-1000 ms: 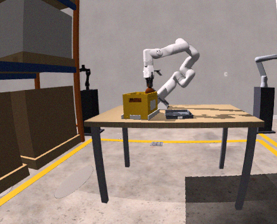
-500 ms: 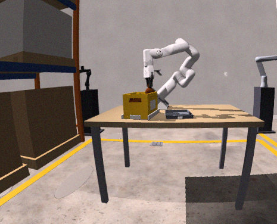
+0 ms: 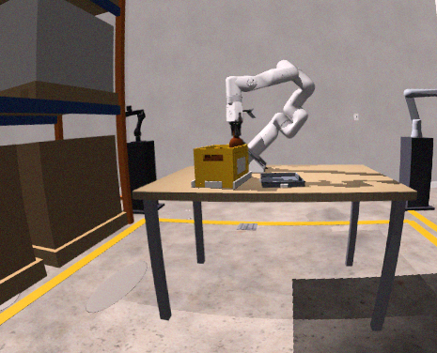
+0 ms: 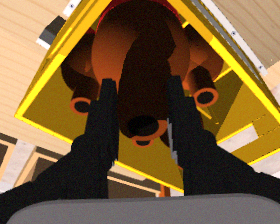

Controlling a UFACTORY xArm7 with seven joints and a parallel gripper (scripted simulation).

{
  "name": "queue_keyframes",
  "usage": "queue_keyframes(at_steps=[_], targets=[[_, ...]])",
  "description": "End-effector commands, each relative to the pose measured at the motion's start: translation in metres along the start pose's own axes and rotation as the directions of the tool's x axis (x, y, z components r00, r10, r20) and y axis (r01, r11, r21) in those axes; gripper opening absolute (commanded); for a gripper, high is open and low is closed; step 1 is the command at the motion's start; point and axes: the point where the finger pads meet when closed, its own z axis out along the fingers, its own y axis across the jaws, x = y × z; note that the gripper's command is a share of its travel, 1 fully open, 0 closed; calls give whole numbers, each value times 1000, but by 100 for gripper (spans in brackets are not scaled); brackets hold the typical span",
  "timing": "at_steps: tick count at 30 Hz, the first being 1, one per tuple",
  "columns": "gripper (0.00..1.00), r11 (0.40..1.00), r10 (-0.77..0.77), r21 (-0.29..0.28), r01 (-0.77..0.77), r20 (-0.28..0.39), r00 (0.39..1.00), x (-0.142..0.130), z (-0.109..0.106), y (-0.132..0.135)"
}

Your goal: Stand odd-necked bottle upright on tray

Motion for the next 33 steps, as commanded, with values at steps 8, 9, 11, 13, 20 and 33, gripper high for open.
queue_keyframes(at_steps=[8,9,11,13,20,33], targets=[[0,1000,0,-1,0,5,1000,-1,-13,0],[0,1000,0,-1,0,5,1000,-1,-13,0],[0,1000,0,-1,0,5,1000,-1,-16,0],[0,1000,0,-1,0,5,1000,-1,-18,0],[0,1000,0,-1,0,5,1000,-1,-26,0],[0,1000,0,-1,0,5,1000,-1,-35,0]])
